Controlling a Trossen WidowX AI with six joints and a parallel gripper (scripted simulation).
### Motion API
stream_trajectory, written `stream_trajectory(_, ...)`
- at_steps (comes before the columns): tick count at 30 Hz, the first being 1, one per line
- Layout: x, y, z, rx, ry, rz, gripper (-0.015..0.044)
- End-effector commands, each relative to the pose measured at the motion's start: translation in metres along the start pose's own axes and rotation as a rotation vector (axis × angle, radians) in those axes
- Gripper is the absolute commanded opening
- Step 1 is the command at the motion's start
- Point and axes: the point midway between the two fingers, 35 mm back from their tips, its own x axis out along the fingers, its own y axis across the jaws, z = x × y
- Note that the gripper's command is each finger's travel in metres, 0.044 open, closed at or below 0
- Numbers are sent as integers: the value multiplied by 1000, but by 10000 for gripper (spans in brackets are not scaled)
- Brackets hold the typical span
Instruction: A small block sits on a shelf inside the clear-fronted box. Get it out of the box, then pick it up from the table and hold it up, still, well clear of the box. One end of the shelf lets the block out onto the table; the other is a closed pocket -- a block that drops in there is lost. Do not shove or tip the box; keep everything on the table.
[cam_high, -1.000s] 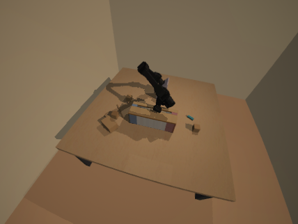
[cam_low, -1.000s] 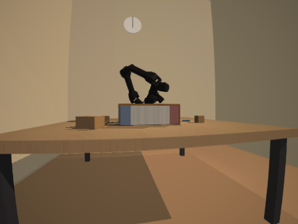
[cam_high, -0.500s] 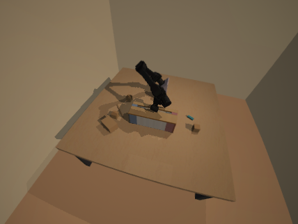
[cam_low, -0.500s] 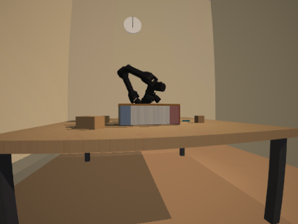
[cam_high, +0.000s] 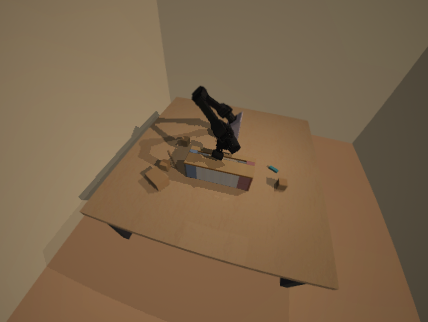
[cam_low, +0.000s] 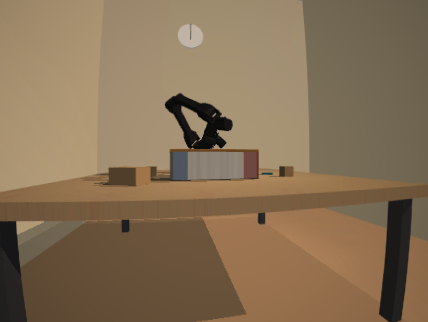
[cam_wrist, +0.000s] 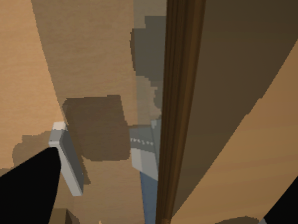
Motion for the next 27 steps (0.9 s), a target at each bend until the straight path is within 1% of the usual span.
stream_trajectory(1, 5, 2, -7, -4, 6, 6, 400)
stream_trajectory(27, 18, 1, -44, -4, 7, 6, 400)
